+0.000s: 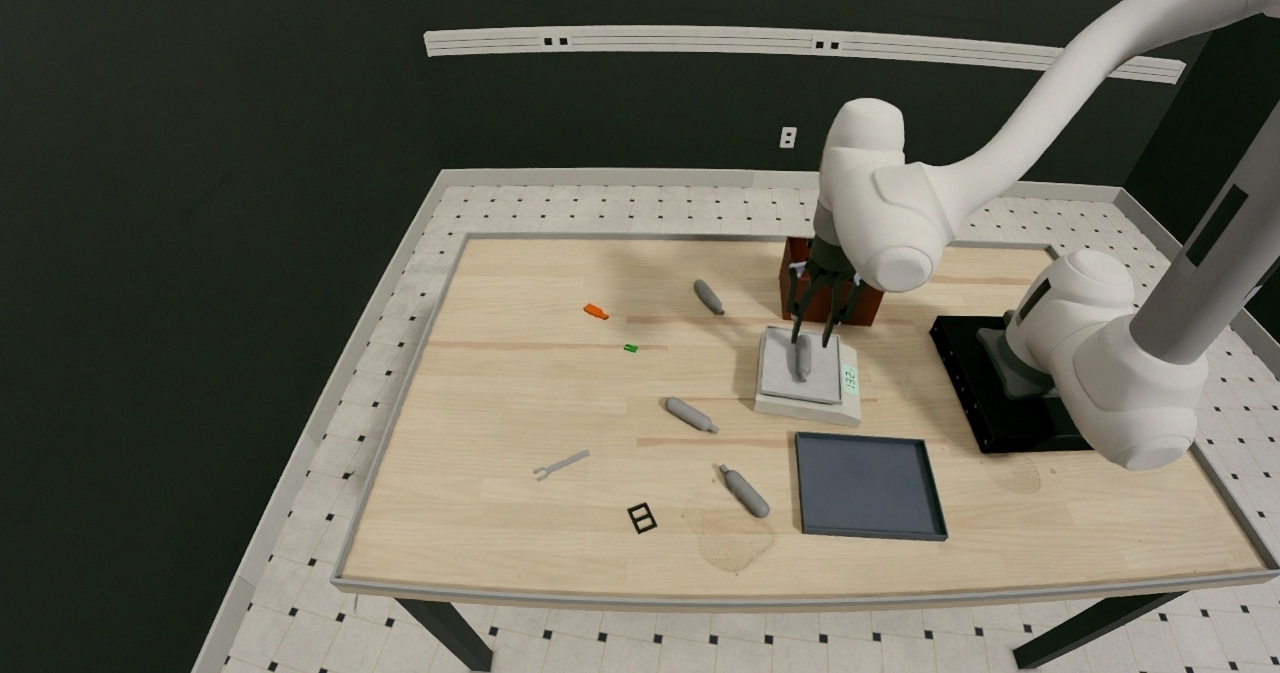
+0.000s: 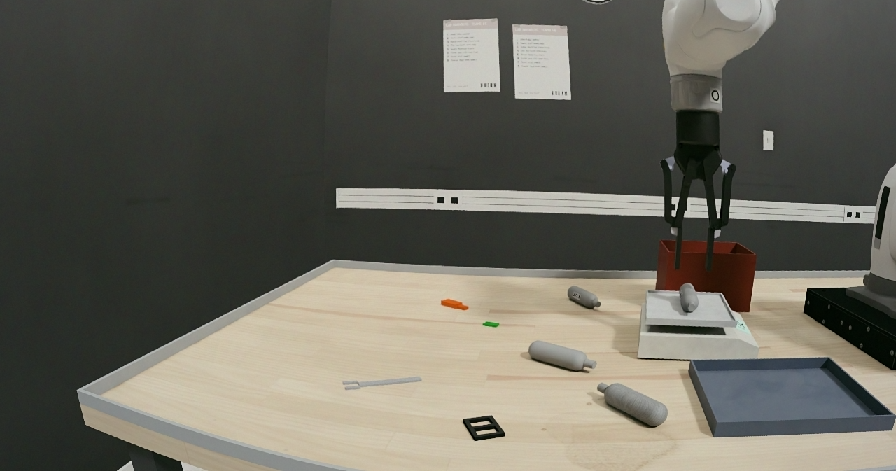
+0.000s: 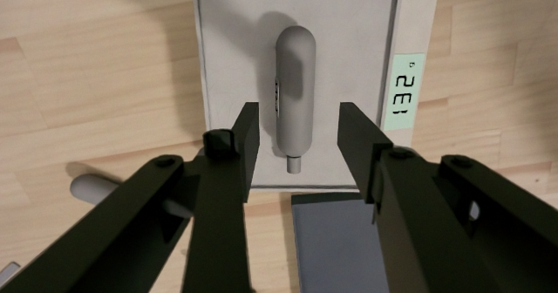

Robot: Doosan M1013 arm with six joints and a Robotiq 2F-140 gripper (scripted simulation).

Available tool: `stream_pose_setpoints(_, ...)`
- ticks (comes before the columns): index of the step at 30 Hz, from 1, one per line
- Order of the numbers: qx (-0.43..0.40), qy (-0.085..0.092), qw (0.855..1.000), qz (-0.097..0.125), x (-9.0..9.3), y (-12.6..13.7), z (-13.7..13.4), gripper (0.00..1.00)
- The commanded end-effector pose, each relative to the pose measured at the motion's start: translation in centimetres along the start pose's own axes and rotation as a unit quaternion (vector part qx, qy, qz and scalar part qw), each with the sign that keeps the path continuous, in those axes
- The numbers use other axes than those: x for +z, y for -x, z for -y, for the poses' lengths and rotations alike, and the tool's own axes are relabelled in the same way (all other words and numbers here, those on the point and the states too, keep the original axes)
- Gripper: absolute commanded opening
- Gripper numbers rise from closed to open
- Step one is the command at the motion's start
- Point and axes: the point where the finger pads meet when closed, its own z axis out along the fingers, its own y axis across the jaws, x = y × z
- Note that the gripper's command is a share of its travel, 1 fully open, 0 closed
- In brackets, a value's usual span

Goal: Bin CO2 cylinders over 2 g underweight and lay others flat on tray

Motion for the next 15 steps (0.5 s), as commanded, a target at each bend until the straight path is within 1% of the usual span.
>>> stream_pose_setpoints(1, 0.000, -0.001, 1.000, 0.000, 1.8, 0.0, 0.1, 0.39)
stream_pose_setpoints(6, 0.000, -0.001, 1.000, 0.000, 3.7, 0.0, 0.1, 0.39)
stream_pose_setpoints(8, 0.000, -0.001, 1.000, 0.000, 3.7, 0.0, 0.1, 0.39)
stream_pose_setpoints(15, 0.000, -0.001, 1.000, 0.000, 5.3, 0.1, 0.1, 0.39)
